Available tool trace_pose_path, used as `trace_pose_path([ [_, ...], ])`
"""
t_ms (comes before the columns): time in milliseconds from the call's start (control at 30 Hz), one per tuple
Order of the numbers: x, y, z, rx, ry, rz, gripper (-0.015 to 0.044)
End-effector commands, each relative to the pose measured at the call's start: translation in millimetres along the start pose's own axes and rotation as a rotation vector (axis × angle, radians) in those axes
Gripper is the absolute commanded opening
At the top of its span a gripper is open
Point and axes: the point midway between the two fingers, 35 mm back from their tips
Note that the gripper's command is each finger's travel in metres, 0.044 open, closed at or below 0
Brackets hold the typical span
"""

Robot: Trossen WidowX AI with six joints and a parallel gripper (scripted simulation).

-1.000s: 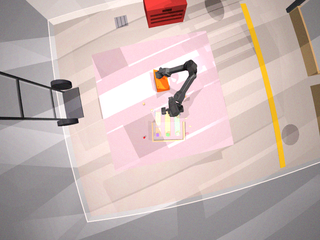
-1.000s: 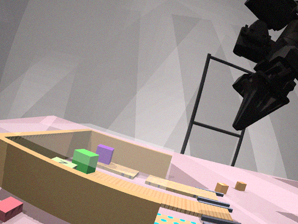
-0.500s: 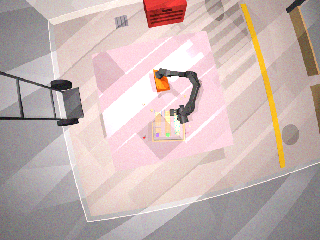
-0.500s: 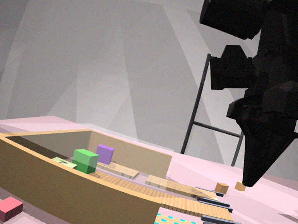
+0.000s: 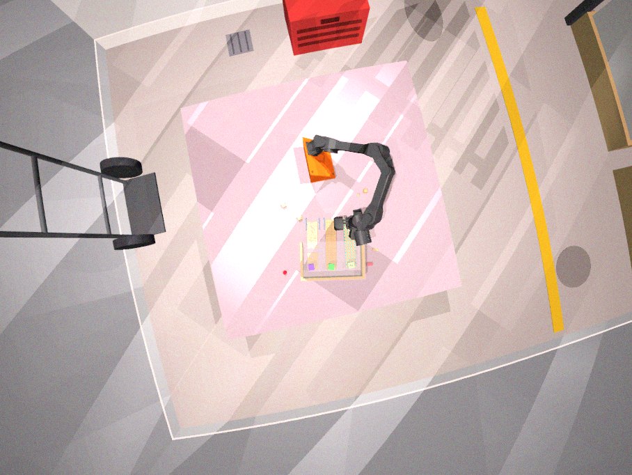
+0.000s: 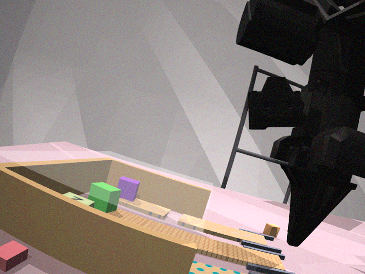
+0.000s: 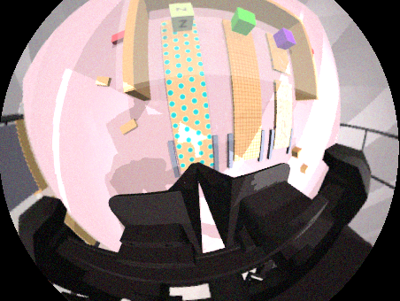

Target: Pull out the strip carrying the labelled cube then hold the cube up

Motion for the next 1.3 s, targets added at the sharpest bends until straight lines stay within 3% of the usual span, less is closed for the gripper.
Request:
trace_pose_path([
  [0, -2, -7, 0, 0.002, -0.006, -0.005, 0.0],
  [867, -5, -50, -2, 0.003, -0.006, -0.001, 0.0],
  [1267, -5, -51, -2, 0.003, -0.006, -0.001, 0.0],
])
Point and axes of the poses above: the point midway between the two fingers, 35 mm back from their tips, its own y axis back along the fingers, its own x axis across the jaws, z = x × y, and after that the axes turned 12 degrees about -y, right-handed
